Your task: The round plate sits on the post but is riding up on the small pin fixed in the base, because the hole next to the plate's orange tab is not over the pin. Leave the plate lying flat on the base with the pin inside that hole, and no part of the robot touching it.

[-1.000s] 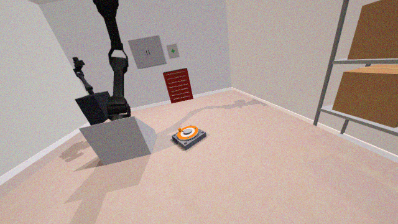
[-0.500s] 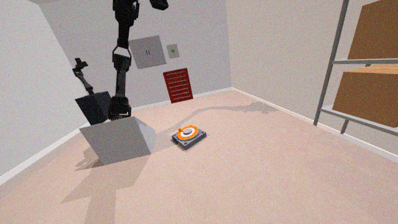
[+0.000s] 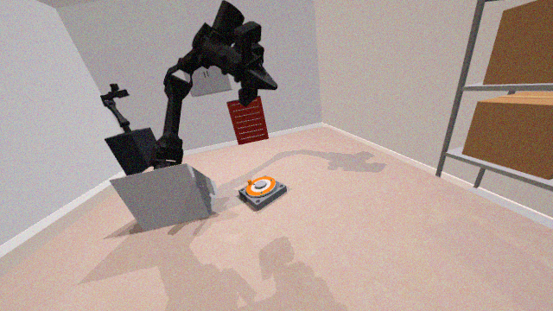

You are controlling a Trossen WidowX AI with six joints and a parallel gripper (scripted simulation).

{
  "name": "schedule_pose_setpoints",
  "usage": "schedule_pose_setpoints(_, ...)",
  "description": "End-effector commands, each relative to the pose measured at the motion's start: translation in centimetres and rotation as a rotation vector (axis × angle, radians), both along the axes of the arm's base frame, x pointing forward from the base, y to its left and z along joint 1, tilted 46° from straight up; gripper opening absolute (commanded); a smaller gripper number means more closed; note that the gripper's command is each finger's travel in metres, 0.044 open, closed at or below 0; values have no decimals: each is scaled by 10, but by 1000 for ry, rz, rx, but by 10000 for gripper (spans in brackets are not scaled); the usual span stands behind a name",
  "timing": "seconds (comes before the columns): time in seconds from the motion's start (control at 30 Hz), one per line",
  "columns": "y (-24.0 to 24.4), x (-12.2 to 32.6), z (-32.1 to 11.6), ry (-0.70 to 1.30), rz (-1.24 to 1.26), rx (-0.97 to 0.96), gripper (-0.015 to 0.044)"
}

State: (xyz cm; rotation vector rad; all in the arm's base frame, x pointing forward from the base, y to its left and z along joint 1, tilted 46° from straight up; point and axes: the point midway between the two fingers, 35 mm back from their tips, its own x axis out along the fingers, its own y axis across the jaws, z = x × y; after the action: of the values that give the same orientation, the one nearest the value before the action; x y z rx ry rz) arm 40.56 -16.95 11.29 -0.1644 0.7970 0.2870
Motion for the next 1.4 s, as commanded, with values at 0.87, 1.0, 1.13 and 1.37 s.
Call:
schedule_pose_setpoints(0.87, 209, -153, -118, 874, 131, 599, 0)
schedule_pose_setpoints(1.0, 224, -155, -134, 874, 131, 600, 0)
schedule_pose_setpoints(1.13, 234, -157, -143, 874, 132, 602, 0)
schedule_pose_setpoints(1.37, 236, -157, -141, 874, 132, 602, 0)
